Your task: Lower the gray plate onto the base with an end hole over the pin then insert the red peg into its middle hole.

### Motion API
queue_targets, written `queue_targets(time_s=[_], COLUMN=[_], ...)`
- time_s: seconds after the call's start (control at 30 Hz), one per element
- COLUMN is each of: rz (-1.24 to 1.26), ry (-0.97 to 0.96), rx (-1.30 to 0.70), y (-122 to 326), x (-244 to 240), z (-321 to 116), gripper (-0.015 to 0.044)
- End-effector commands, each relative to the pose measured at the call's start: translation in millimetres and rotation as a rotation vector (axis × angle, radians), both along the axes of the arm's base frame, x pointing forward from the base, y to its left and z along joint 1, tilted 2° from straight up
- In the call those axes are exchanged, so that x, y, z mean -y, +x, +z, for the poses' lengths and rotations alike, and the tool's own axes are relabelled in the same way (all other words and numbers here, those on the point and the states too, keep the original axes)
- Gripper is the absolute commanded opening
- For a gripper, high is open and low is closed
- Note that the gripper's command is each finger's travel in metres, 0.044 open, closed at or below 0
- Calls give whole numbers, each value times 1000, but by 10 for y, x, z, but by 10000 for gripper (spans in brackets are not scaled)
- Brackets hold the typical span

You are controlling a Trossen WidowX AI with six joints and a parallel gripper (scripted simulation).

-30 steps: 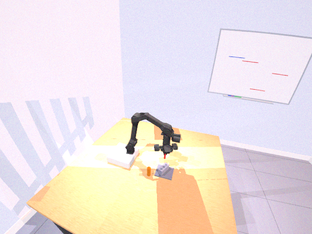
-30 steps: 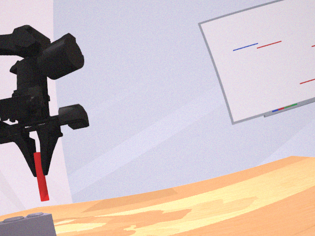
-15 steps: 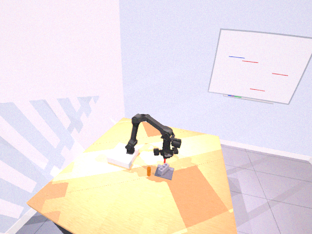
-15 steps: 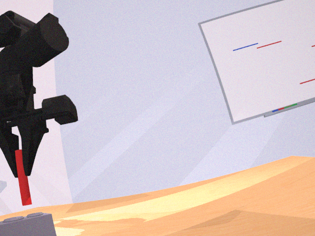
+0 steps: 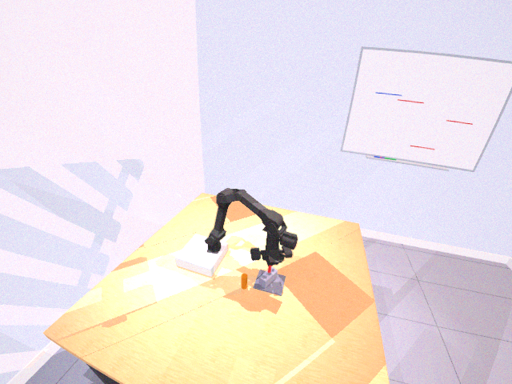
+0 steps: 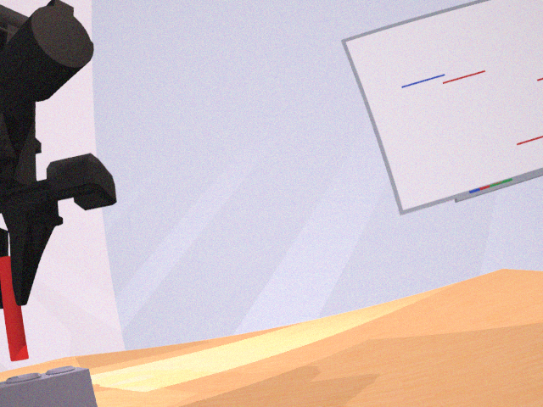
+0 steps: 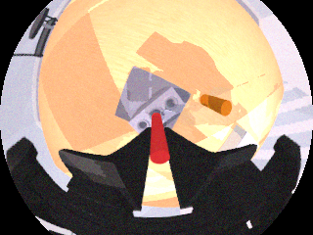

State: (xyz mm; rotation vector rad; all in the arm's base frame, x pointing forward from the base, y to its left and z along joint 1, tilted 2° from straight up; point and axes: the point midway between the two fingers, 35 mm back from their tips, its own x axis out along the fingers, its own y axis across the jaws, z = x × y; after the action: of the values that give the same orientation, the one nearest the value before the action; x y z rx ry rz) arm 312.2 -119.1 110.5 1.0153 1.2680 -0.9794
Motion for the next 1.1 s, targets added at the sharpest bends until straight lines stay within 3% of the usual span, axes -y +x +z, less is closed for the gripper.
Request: queue_targets(time_s=[0.0,1.07], rz=[6,0], ry=[4,0], rx=[-1,0], y=[-1,14], x=[4,-15], z=[-3,-1], gripper=[0,0])
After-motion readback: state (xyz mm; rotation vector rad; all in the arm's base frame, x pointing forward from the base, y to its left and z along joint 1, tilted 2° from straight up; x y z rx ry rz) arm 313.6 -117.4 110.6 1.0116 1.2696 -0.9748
